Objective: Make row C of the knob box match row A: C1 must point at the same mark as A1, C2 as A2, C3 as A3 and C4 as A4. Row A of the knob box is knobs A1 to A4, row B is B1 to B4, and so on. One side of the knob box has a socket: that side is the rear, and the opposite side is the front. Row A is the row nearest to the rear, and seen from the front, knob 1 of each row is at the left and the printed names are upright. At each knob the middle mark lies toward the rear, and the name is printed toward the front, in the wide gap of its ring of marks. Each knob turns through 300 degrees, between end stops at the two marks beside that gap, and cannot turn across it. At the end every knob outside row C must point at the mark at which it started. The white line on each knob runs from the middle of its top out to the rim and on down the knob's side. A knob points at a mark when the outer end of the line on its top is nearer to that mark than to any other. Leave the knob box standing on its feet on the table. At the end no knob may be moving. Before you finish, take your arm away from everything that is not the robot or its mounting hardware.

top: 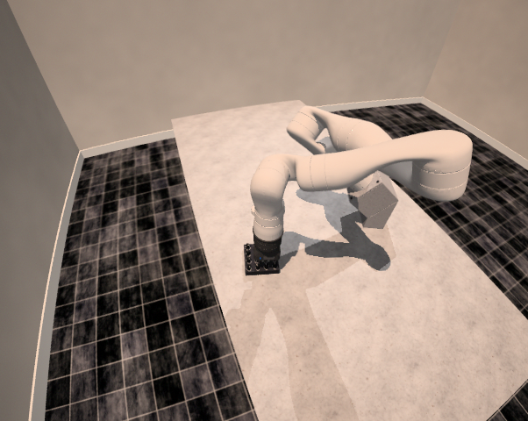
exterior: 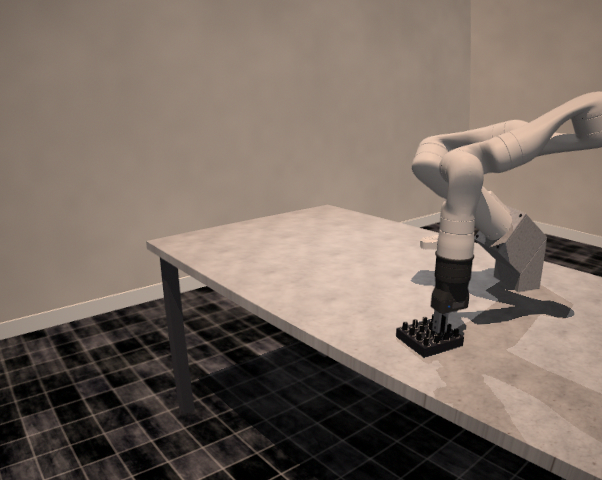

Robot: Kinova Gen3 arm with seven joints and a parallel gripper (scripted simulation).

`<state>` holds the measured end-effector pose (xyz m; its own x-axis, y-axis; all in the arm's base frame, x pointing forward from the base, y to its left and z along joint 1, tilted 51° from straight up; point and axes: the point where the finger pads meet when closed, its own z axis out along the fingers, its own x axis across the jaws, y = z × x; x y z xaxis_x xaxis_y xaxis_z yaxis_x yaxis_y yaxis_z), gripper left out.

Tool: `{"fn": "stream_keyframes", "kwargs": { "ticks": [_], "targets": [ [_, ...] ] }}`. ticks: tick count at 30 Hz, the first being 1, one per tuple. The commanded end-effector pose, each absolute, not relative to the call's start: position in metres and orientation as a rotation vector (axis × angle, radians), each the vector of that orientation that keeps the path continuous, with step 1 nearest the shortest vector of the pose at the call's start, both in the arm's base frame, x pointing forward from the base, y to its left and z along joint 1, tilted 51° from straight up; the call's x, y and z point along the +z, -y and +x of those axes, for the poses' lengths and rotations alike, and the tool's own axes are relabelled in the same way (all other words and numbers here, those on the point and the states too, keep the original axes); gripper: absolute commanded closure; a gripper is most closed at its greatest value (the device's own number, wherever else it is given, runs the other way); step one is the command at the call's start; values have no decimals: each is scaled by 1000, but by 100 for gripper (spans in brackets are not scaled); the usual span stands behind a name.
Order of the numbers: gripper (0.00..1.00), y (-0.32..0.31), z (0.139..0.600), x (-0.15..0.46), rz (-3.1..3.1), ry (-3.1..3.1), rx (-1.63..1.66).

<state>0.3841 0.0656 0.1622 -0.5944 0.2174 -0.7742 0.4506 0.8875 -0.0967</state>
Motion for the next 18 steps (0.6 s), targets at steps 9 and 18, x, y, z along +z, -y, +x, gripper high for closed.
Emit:
{"fn": "stream_keyframes", "kwargs": {
  "ticks": [9, 18],
  "targets": [
    [70, -65, 385, 162, 540, -2205, -332],
    [54, -65, 385, 162, 540, -2205, -332]
  ]
}}
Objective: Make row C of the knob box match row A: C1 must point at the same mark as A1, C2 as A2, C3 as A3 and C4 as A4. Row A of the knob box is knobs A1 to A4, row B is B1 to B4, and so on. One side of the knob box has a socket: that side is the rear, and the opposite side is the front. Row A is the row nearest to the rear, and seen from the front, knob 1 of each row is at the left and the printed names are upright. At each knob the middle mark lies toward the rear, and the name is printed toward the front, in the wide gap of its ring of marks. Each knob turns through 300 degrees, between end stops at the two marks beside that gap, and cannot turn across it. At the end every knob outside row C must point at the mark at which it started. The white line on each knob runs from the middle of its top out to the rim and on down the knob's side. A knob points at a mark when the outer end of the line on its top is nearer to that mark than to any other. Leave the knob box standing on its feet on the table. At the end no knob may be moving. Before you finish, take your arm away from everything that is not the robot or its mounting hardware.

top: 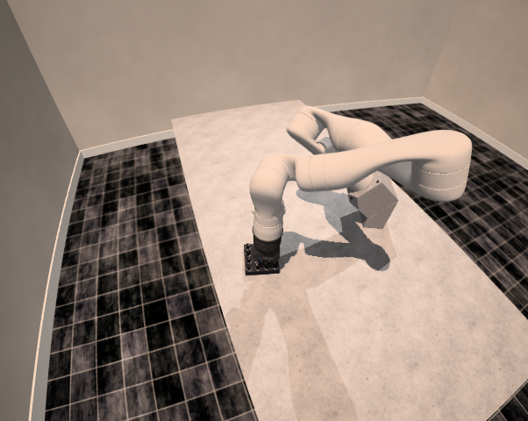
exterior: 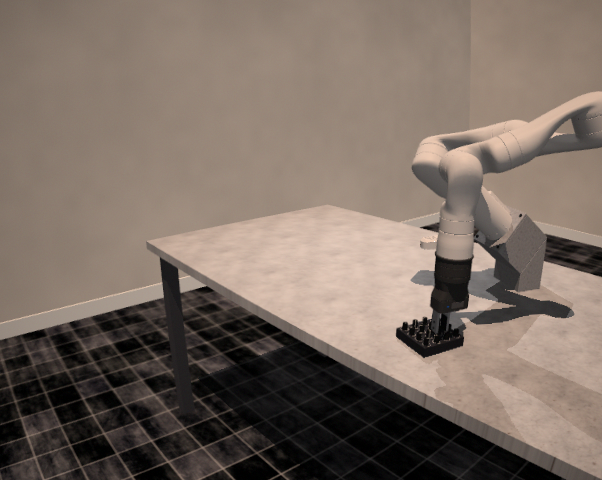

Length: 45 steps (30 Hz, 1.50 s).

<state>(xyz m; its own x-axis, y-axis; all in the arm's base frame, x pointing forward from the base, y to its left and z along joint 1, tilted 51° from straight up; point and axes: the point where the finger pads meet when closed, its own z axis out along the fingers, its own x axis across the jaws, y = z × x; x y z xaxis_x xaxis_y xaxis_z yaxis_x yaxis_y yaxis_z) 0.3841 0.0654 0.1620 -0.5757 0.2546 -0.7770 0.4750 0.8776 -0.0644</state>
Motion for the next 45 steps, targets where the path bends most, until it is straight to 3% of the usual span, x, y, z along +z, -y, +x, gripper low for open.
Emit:
{"fn": "stream_keyframes", "kwargs": {
  "ticks": [1, 45],
  "targets": [
    [54, -65, 385, 162, 540, -2205, -332],
    [54, -80, 360, 186, 538, -2204, -332]
  ]
}}
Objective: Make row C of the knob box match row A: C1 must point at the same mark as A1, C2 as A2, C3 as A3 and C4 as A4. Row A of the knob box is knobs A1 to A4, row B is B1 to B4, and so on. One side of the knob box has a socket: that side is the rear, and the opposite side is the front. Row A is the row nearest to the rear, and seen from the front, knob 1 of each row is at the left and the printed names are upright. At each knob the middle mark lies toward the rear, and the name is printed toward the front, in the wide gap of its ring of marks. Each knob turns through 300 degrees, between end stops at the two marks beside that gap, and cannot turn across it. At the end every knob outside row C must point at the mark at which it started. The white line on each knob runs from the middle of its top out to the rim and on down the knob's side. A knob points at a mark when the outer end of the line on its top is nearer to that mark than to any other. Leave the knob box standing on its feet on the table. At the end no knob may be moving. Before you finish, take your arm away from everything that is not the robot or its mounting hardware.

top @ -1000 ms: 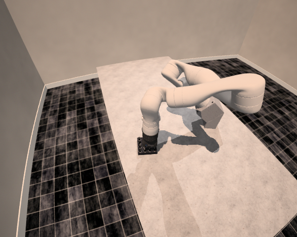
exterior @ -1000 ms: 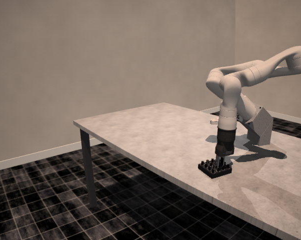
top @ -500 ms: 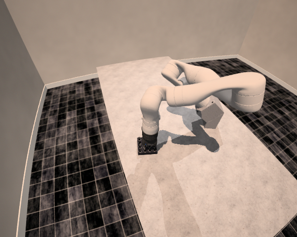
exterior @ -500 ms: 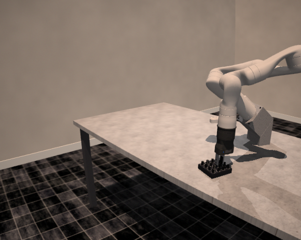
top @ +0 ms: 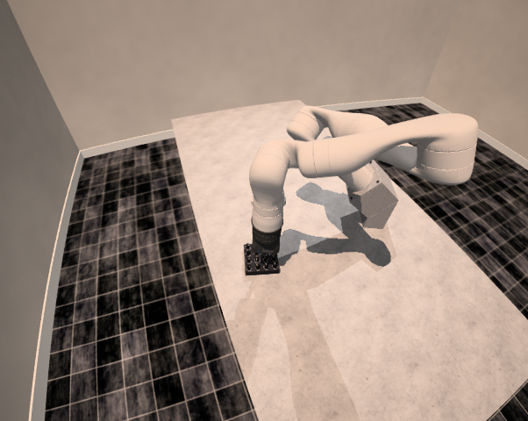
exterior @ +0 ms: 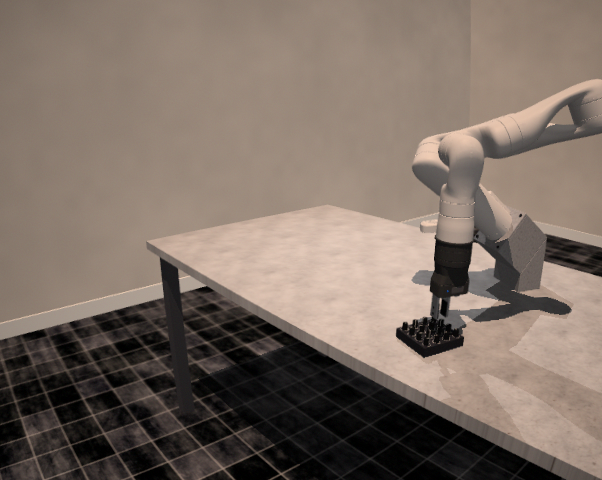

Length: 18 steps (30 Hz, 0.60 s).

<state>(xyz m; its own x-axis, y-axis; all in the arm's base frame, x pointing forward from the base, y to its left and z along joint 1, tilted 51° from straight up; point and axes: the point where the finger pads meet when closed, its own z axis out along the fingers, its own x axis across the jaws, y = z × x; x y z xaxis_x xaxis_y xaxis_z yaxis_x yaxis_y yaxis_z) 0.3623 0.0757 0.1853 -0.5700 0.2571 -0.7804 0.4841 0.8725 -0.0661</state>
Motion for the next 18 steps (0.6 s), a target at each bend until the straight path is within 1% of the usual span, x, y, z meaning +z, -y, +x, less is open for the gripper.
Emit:
{"fn": "stream_keyframes", "kwargs": {
  "ticks": [1, 12, 13, 18],
  "targets": [
    [54, -80, 360, 186, 539, -2204, -332],
    [54, -80, 360, 186, 539, -2204, -332],
    [0, -80, 360, 186, 539, -2204, -332],
    [0, -82, 358, 188, 537, -2204, -332]
  ]
}}
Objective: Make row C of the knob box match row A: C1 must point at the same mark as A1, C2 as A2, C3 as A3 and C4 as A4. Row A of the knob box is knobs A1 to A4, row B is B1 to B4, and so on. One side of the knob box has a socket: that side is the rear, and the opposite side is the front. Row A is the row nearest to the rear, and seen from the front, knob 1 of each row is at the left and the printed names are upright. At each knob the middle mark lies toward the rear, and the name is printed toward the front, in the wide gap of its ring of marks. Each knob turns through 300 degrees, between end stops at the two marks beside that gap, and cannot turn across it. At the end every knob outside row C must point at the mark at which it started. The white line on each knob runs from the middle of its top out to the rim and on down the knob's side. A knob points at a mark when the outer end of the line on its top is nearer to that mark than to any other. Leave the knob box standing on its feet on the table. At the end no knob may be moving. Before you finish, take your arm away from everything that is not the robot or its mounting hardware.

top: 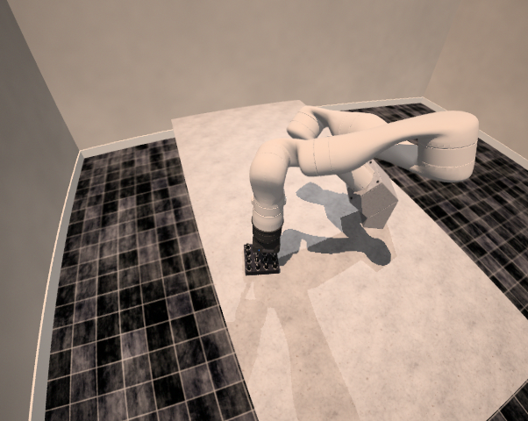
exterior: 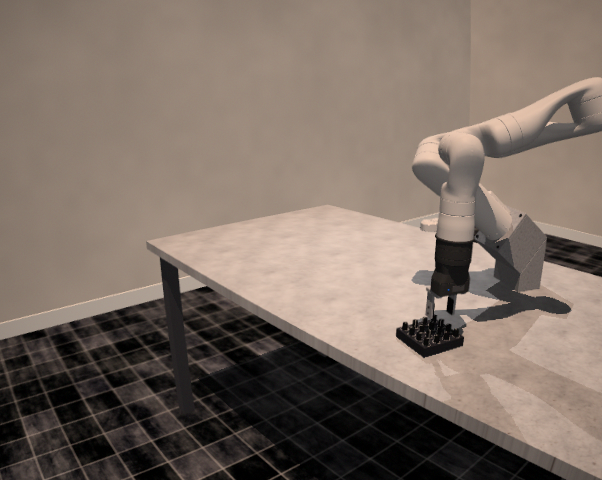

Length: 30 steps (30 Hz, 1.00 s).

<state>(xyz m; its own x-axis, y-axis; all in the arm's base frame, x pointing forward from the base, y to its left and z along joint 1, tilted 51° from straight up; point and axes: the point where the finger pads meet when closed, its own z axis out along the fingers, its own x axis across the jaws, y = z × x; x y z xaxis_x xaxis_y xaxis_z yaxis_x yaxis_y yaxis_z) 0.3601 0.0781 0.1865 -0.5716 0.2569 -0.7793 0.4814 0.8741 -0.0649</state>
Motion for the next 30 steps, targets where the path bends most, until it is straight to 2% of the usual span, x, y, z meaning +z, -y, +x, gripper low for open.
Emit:
{"fn": "stream_keyframes", "kwargs": {
  "ticks": [1, 30],
  "targets": [
    [0, -83, 357, 189, 537, -2204, -332],
    [0, -125, 287, 256, 537, -2202, -332]
  ]
}}
